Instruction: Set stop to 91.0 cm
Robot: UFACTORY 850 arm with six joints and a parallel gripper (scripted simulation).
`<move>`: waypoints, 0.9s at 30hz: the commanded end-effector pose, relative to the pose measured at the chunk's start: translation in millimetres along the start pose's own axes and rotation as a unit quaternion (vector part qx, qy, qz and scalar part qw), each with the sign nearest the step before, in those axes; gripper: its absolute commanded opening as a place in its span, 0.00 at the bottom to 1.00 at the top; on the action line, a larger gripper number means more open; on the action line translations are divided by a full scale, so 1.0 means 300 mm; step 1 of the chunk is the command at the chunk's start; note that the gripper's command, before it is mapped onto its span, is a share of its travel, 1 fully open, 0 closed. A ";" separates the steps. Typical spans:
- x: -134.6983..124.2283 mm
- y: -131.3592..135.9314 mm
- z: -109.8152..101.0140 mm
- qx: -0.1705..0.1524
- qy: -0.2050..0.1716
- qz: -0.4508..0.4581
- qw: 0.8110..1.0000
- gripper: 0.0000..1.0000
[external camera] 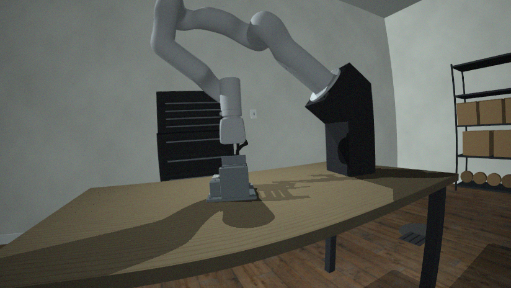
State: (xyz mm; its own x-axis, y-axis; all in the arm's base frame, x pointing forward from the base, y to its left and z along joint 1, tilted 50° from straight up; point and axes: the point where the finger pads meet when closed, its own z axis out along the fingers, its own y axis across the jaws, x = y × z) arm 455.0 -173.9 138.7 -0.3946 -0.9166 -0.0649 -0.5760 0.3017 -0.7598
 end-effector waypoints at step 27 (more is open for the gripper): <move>0.000 0.107 0.069 0.001 0.000 0.000 1.000 0.06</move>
State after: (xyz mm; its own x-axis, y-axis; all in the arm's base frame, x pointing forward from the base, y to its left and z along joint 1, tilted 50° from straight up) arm 449.7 -169.2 104.8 -0.3946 -0.9165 -0.0650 -0.5746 0.3014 -0.7609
